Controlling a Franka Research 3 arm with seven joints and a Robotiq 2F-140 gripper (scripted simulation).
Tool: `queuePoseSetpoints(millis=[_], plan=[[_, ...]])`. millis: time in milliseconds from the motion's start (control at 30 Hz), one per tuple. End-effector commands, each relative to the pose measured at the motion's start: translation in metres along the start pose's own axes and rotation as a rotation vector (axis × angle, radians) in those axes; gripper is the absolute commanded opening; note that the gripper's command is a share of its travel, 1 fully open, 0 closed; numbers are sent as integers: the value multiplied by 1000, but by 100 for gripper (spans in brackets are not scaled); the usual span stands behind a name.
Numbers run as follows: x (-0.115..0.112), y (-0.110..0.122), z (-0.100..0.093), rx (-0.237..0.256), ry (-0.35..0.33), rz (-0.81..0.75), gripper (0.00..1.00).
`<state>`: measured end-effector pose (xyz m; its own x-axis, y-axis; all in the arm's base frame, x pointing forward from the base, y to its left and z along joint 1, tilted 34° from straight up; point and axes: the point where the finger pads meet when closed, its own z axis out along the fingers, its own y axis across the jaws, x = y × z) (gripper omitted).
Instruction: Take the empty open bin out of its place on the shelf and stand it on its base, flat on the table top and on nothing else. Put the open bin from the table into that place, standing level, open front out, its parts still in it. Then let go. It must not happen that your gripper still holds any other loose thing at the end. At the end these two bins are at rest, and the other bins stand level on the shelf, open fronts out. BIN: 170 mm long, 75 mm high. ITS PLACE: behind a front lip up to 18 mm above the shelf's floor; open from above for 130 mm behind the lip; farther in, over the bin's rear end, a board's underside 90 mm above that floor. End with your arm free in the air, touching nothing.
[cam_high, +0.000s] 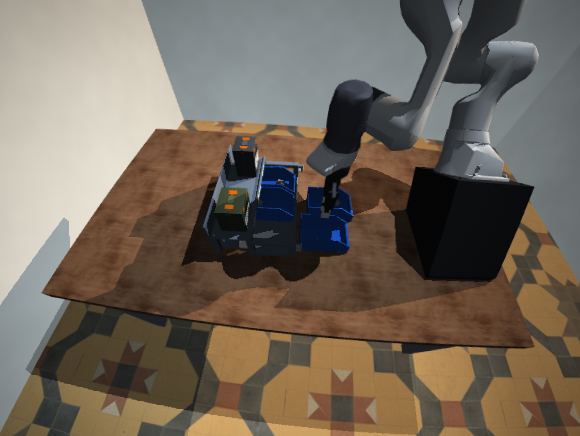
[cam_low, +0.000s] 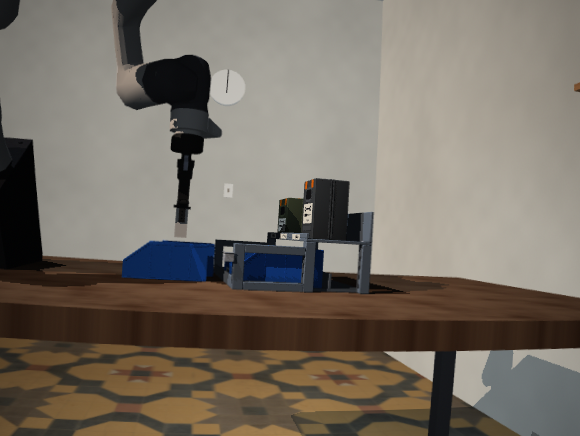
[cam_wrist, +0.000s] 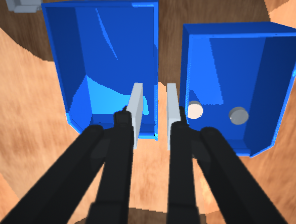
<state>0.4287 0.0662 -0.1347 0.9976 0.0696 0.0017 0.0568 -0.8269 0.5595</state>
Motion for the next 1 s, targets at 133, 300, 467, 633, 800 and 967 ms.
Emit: queuePoseSetpoints(millis=[133,300,467,633,800,967], plan=[[0,0,4,0,3,-8,15],[0,0,10,0,3,-8,15],[0,0,17,0,3,-8,15],[0,0,22,0,3,-8,15],[0,0,30,0,3,-8,15],[0,0,36,0,3,-8,15]])
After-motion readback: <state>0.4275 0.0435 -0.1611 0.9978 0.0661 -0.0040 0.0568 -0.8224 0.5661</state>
